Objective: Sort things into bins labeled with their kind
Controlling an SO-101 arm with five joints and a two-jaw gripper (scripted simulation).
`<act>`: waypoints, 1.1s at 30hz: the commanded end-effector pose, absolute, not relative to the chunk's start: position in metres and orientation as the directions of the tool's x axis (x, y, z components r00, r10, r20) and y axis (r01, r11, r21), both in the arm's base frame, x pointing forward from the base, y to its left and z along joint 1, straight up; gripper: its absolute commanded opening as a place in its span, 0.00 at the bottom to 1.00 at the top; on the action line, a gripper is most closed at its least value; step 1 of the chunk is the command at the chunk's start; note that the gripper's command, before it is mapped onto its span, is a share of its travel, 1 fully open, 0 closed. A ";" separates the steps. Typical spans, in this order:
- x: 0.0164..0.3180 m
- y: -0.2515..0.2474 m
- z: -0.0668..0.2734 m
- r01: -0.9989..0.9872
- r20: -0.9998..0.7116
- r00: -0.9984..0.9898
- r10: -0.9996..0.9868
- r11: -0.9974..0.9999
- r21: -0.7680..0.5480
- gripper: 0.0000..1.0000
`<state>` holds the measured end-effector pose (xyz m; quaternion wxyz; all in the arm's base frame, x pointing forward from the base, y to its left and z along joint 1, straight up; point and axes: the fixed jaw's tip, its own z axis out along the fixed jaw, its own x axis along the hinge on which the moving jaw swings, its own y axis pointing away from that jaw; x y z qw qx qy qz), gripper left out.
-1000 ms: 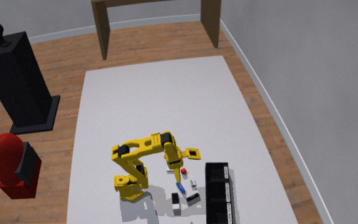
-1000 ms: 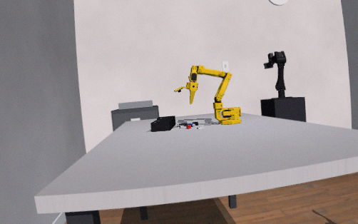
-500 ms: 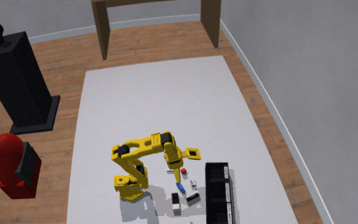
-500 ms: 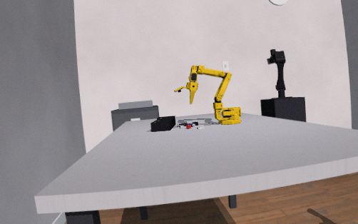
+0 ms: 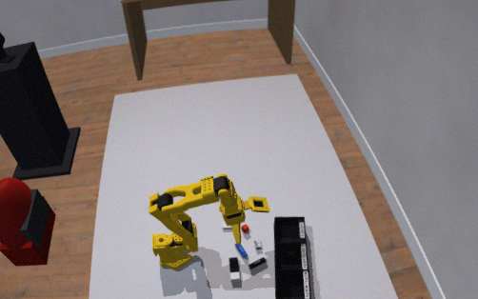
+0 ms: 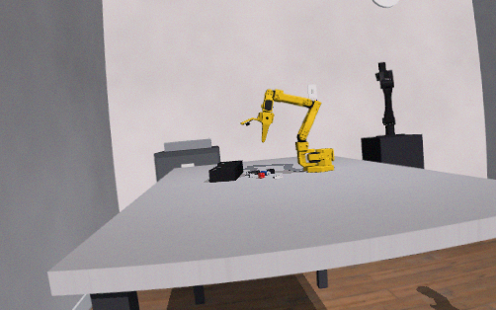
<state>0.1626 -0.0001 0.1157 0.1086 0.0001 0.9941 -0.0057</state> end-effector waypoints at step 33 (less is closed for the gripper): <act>0.246 -0.068 0.123 0.103 -0.590 -0.807 -0.004 0.984 -0.147 1.00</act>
